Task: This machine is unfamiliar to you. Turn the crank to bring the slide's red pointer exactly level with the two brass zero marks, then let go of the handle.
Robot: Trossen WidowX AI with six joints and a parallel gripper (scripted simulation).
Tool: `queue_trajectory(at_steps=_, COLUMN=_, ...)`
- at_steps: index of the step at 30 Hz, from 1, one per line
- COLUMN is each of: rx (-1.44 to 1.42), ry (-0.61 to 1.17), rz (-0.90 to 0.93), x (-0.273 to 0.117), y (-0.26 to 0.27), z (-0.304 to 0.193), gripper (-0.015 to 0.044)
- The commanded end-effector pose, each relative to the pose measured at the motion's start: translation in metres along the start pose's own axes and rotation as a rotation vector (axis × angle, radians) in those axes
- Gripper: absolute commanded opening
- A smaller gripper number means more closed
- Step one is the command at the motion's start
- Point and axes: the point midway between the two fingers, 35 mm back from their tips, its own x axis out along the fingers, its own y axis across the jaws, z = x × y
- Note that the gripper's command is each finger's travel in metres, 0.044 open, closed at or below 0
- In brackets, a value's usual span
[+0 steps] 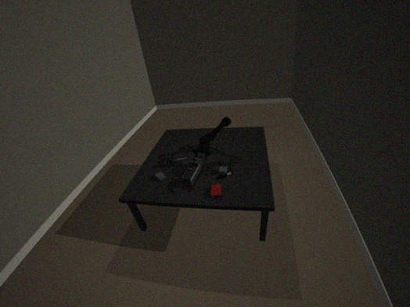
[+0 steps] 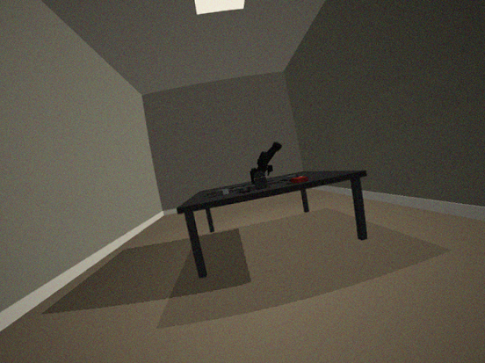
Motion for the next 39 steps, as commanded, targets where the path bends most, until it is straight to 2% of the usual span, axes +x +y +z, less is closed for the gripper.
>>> queue_trajectory(at_steps=1, rx=-0.001, ry=0.001, rz=-0.001, x=-0.004, y=0.0, z=0.005, gripper=0.044)
queue_trajectory(at_steps=15, rx=-0.002, ry=0.001, rz=-0.004, x=-0.04, y=-0.001, z=0.043, gripper=0.044)
queue_trajectory(at_steps=27, rx=-0.001, ry=-0.001, rz=-0.01, x=-0.09, y=-0.002, z=0.092, gripper=0.044)
queue_trajectory(at_steps=39, rx=-0.048, ry=0.018, rz=-0.005, x=-0.066, y=-0.015, z=0.124, gripper=0.044)
